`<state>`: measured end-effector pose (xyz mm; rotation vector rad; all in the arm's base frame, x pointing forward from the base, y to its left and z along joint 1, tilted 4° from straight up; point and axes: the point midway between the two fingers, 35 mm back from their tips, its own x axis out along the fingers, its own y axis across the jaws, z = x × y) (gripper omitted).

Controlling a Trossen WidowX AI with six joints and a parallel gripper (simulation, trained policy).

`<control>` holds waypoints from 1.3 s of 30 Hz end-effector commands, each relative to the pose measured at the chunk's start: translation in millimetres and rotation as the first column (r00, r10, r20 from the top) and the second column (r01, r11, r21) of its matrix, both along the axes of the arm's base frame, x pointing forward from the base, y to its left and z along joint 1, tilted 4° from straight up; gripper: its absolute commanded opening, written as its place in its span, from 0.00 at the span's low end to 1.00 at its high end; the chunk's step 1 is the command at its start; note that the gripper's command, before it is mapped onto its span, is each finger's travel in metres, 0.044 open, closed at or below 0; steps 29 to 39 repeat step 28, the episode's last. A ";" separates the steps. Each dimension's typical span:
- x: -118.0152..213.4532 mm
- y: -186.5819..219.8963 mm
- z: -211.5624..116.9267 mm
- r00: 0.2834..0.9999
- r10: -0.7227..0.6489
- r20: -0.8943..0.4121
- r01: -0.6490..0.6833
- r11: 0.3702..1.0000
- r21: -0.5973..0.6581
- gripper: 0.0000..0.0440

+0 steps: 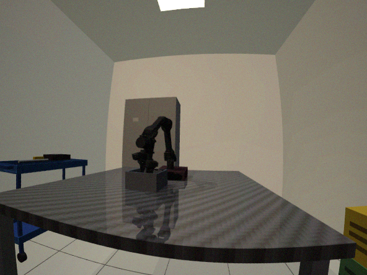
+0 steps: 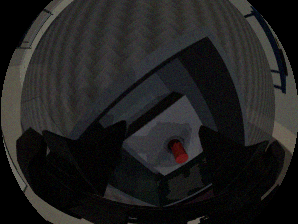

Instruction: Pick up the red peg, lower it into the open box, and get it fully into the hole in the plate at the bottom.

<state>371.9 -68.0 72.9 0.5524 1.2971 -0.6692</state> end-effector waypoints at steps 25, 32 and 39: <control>64.8 19.2 42.8 0.988 0.094 0.122 -0.109 0.986 0.126 1.00; 65.0 19.3 42.9 0.988 0.094 0.123 -0.110 0.986 0.126 1.00; 65.0 19.3 42.9 0.988 0.094 0.123 -0.110 0.986 0.126 1.00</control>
